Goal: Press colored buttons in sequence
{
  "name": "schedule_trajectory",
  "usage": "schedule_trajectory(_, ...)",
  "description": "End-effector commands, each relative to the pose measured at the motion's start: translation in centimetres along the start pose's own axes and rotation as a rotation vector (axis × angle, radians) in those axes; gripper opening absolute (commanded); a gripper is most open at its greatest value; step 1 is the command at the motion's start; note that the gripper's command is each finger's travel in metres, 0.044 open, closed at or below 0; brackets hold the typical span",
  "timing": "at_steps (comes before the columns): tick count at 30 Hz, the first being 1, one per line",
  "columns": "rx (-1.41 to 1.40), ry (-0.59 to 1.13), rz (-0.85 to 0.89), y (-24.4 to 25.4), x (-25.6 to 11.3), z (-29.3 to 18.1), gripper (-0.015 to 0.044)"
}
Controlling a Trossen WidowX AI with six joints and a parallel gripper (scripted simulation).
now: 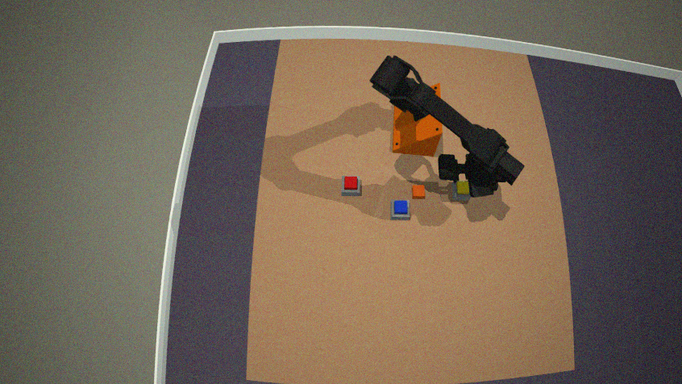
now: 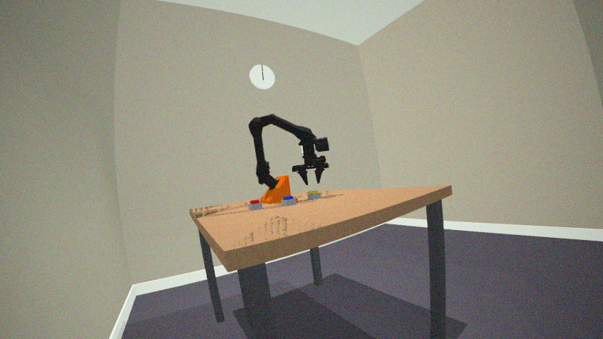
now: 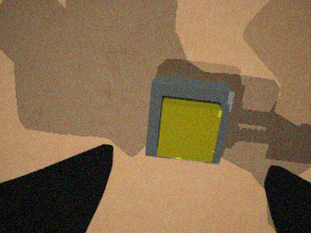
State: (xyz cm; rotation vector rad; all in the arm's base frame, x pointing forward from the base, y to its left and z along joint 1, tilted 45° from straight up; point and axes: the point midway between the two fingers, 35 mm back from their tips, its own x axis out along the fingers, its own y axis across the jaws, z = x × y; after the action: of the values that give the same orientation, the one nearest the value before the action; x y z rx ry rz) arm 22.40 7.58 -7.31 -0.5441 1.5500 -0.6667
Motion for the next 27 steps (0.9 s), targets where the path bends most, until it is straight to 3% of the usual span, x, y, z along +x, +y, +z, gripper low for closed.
schedule_trajectory(1, -0.009, -0.006, -0.003, 0.0, 0.9, -0.2, 0.0138)
schedule_trajectory(6, -0.009, -0.006, -0.003, 0.0, 0.9, -0.2, 0.0020)
schedule_trajectory(27, -0.009, -0.006, -0.004, 0.0, 2.9, -0.1, 0.0020)
